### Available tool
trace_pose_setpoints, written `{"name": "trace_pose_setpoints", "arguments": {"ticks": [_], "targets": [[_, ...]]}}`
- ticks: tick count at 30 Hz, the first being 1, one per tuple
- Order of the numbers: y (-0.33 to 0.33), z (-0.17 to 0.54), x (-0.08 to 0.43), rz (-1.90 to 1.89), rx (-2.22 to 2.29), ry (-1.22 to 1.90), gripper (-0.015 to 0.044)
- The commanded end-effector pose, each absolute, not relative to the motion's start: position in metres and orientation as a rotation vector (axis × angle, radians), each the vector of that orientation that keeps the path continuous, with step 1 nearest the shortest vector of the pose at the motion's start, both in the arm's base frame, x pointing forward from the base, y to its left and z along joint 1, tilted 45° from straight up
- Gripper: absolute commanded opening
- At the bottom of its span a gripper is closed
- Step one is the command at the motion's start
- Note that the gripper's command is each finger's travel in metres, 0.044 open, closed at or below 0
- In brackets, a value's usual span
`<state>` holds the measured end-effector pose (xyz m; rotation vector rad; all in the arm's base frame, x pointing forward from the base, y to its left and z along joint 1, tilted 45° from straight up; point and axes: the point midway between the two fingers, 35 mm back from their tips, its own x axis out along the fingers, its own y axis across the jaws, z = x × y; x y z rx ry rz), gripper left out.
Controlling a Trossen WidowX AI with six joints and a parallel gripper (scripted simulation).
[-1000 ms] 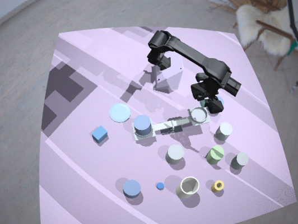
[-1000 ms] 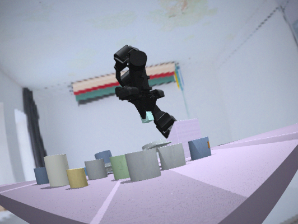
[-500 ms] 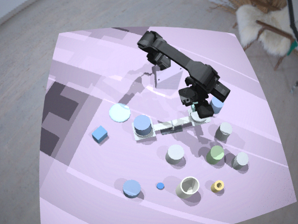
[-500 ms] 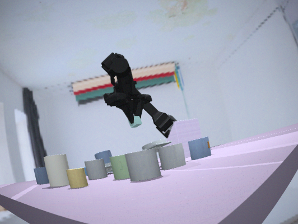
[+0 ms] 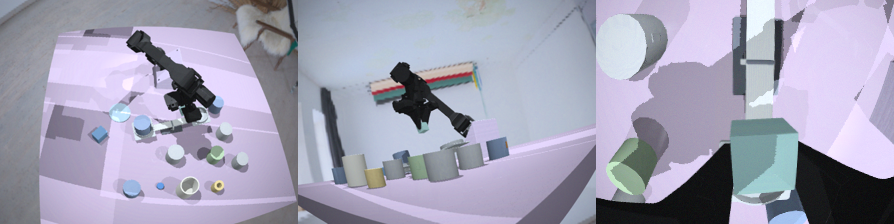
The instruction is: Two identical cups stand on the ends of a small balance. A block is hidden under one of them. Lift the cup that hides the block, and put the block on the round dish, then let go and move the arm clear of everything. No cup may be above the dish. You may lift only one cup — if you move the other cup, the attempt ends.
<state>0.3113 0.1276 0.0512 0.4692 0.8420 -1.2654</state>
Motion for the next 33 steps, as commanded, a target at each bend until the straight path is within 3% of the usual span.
{"name": "trace_pose_setpoints", "arguments": {"ticks": [1,33], "targets": [[0.113,0.064,0.316,-1.246,0.476,0.844,0.0000],[0.000,0.125,0.317,-1.217,0.489,0.821,0.0000]]}}
